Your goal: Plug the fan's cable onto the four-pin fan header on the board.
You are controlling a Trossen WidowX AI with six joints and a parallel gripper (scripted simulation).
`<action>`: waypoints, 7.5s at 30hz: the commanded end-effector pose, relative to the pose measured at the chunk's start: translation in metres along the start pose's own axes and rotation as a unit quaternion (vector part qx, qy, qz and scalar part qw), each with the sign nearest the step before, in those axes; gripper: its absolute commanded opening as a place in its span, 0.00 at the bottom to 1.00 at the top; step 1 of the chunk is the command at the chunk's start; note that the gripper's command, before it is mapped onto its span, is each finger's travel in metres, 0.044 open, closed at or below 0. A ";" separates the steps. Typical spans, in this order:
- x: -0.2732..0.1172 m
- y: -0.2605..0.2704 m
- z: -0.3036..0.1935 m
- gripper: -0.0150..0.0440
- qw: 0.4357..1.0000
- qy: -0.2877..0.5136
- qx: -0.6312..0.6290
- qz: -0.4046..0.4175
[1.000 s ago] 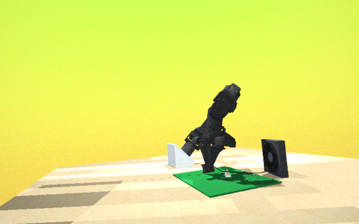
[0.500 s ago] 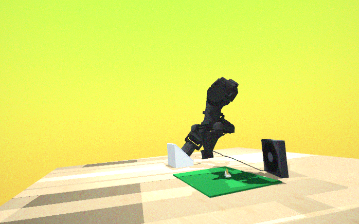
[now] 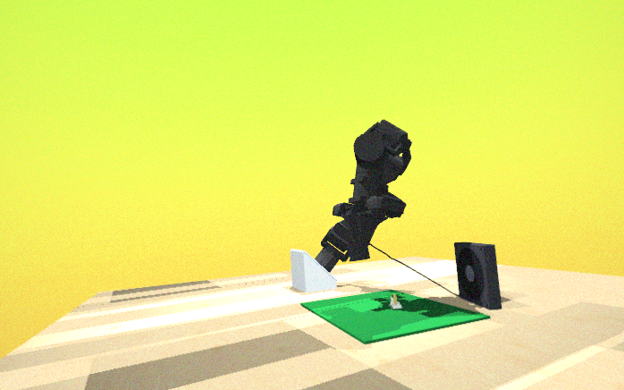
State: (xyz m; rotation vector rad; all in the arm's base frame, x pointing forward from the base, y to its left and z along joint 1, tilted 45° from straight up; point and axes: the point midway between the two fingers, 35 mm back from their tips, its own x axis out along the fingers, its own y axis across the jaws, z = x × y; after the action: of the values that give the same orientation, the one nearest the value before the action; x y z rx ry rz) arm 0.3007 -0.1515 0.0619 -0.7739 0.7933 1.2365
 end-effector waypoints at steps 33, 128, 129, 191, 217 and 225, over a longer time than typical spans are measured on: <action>0.000 0.000 -0.010 0.25 0.822 -0.044 0.566 0.042; 0.051 0.000 -0.031 0.25 0.428 -0.002 0.888 -0.169; 0.052 0.000 -0.031 0.25 0.427 -0.003 0.887 -0.174; 0.042 0.007 -0.008 0.25 0.344 -0.180 0.810 -0.439; 0.025 0.026 0.010 0.25 0.289 -0.295 0.765 -0.494; 0.026 0.026 0.011 0.25 0.270 -0.313 0.744 -0.525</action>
State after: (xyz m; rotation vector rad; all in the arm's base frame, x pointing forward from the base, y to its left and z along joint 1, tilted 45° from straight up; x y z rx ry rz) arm 0.2831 -0.1265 0.0466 0.8444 0.2728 -0.7399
